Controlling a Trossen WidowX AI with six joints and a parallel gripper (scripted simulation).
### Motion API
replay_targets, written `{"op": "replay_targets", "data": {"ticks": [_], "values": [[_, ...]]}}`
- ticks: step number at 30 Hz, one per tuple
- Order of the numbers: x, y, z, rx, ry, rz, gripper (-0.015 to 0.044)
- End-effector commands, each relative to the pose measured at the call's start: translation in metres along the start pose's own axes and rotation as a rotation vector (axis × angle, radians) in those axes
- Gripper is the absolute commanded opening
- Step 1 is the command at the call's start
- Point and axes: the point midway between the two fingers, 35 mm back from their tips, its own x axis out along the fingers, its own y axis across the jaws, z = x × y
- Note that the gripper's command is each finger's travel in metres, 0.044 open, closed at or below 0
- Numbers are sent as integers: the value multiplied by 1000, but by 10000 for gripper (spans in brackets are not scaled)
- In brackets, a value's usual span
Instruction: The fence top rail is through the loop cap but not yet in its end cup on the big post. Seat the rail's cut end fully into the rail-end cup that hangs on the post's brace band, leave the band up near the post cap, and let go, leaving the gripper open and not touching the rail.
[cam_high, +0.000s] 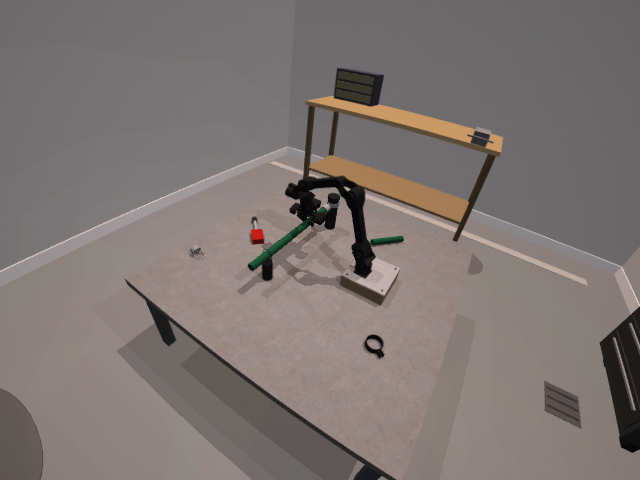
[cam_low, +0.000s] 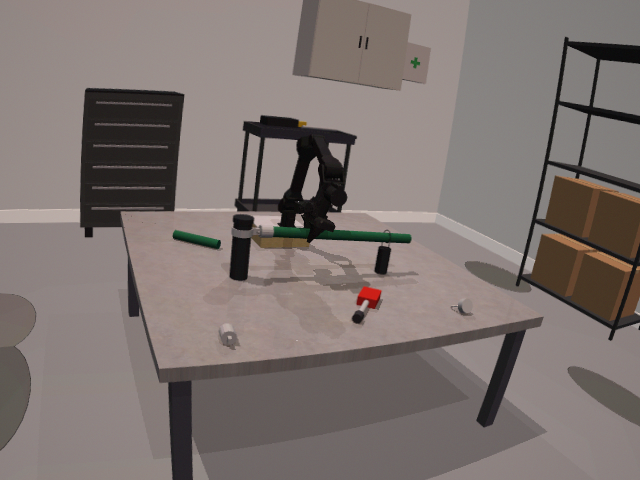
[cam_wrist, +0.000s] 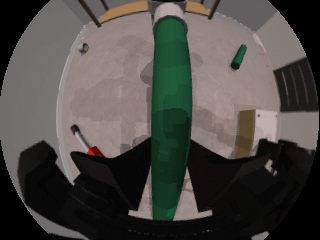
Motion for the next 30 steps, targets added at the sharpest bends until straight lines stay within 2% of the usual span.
{"op": "replay_targets", "data": {"ticks": [1,30], "values": [[0,0,3,0,-2,1,0],[2,1,21,0,-3,1,0]]}}
